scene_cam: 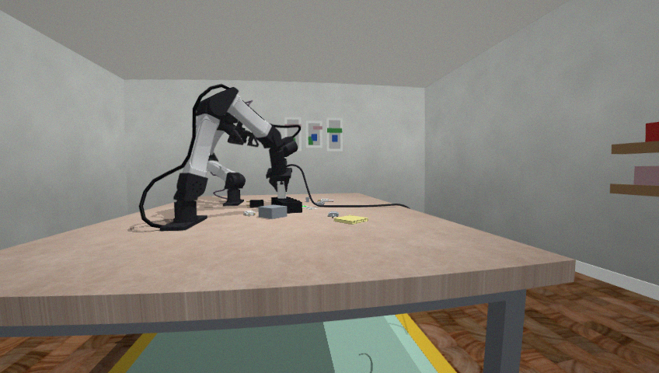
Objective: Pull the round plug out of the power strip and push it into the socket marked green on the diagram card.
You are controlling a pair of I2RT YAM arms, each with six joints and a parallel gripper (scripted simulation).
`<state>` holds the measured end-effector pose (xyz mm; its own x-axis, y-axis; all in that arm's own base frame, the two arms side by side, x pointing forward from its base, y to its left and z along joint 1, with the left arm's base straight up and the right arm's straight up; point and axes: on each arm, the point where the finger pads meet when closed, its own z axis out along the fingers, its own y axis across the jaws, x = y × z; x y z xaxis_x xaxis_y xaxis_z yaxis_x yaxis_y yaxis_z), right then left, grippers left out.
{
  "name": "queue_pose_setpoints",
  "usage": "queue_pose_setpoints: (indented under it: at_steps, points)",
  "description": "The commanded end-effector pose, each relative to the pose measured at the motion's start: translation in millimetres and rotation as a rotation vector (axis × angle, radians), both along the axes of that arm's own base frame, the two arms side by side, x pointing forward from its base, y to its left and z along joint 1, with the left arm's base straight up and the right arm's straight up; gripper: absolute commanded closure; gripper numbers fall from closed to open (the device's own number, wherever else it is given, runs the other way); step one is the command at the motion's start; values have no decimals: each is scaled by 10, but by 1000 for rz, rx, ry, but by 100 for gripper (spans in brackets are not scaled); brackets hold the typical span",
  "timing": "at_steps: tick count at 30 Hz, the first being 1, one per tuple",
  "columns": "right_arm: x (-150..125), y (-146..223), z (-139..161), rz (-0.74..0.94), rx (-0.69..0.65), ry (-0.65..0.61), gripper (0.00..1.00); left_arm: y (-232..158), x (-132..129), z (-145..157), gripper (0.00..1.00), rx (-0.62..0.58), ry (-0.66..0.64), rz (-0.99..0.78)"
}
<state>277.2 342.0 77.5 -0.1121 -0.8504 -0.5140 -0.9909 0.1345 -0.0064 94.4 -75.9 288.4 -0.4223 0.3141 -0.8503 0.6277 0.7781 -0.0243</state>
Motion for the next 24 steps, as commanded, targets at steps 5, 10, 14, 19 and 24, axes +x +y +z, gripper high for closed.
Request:
queue_pose_setpoints:
  at_steps: [5,10,14,19,24]
  points:
    - [-75,-113,-285,-7,-75,48,67,-2,6,26,0,-7,-5,2]
    - [-112,-157,-344,-10,-95,67,67,-2,6,26,0,-7,-5,2]
    - [-104,-159,-339,-11,-99,68,67,-2,6,26,0,-7,-5,2]
    - [-98,-166,-316,-14,-106,70,67,-2,6,26,0,-7,-5,2]
    - [-101,-164,-316,-13,-106,70,67,-2,6,26,0,-7,-5,2]
